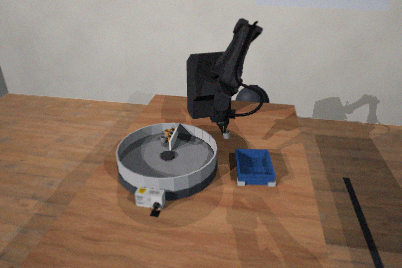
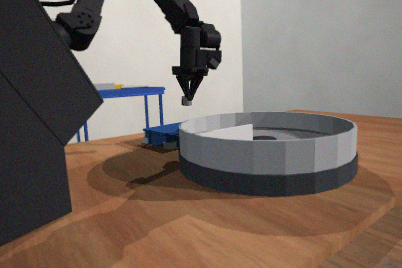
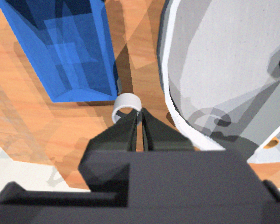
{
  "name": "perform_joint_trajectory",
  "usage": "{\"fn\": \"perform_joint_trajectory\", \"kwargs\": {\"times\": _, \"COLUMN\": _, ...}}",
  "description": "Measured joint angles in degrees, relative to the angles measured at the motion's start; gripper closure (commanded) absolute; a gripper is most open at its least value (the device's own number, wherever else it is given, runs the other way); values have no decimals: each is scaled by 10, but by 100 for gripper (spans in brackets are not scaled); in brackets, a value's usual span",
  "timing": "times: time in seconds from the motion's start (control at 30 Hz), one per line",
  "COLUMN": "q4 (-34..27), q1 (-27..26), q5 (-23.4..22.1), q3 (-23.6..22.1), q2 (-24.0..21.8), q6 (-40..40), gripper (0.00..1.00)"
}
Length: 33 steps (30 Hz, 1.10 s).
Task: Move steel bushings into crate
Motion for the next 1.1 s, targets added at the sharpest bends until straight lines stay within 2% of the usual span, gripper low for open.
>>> {"fn": "perform_joint_trajectory", "kwargs": {"times": 0.2, "q4": -15, "q1": 66, "q5": 64, "q3": 32, "q2": 2, "q6": 55, "gripper": 100}}
{"fn": "perform_joint_trajectory", "kwargs": {"times": 0.57, "q4": -46, "q1": 204, "q5": 175, "q3": 127, "q2": 38, "q6": 143, "gripper": 100}}
{"fn": "perform_joint_trajectory", "kwargs": {"times": 0.83, "q4": -71, "q1": 254, "q5": 229, "q3": 174, "q2": 66, "q6": 181, "gripper": 100}}
{"fn": "perform_joint_trajectory", "kwargs": {"times": 1.1, "q4": -89, "q1": 287, "q5": 263, "q3": 210, "q2": 82, "q6": 205, "gripper": 100}}
